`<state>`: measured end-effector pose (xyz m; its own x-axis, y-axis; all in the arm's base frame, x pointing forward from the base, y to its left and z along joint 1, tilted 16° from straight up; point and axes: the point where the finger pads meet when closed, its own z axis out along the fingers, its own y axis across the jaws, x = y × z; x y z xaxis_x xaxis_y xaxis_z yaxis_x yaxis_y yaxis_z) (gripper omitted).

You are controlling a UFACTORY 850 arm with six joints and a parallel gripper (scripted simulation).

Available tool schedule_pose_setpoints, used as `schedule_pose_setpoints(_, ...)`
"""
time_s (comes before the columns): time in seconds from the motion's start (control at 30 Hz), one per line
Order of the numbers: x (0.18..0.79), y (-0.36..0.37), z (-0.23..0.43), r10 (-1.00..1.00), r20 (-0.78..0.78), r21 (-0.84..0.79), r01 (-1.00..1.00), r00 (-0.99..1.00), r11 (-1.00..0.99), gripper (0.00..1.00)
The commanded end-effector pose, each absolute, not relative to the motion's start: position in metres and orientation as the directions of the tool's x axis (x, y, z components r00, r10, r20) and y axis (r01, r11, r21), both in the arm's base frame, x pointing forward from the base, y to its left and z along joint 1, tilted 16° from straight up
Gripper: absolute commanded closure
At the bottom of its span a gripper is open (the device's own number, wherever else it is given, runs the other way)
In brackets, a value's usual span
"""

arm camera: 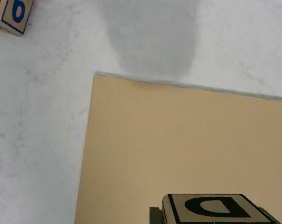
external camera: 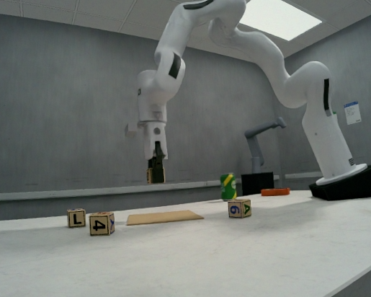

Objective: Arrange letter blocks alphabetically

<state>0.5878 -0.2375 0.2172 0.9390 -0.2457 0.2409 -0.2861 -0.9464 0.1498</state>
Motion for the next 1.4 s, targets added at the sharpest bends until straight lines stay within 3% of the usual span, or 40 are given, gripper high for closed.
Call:
schedule_pose_setpoints(0.0,0.588,-0.237,0.221,-0.245,0.242,0.15,-0.286,0.939,-0.946,0.56)
schedule_pose_setpoints(0.6,0.587,-0.239,0.221,-0.291,0.249,0.138,-0.331,0.924,-0.933,0.56)
schedule_pose_setpoints(1.37,0.581,-0.254,0.222,-0.712,0.283,-0.002,-0.742,0.643,-0.671,0.56)
